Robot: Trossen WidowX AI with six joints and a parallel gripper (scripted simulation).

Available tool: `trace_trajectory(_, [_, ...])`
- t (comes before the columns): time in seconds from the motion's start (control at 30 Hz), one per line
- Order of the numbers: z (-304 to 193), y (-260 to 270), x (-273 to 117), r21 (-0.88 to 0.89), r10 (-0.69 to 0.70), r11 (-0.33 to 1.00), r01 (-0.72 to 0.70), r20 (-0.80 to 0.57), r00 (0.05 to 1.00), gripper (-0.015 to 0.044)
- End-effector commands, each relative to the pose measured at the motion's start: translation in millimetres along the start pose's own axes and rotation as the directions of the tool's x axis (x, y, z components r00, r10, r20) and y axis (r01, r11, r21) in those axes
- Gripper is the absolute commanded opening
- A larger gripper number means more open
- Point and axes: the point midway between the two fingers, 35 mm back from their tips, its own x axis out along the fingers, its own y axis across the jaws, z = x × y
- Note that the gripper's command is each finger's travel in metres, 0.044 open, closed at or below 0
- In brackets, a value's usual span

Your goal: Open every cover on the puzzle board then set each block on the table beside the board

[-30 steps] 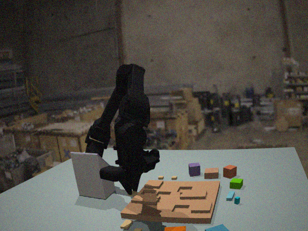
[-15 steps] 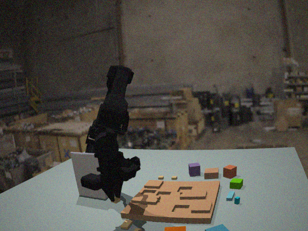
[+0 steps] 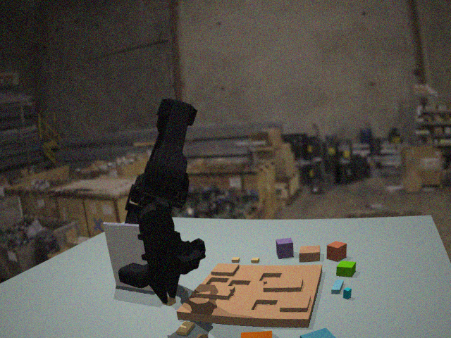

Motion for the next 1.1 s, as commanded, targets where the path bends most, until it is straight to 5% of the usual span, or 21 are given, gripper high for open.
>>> trace_trajectory(0.0, [-1,1,10,0.006,0.007,1.000,-0.007,-0.002,1.000,0.0080])
trace_trajectory(1.07, [0,2,63,0.005,0.009,1.000,-0.009,-0.002,1.000,0.0080])
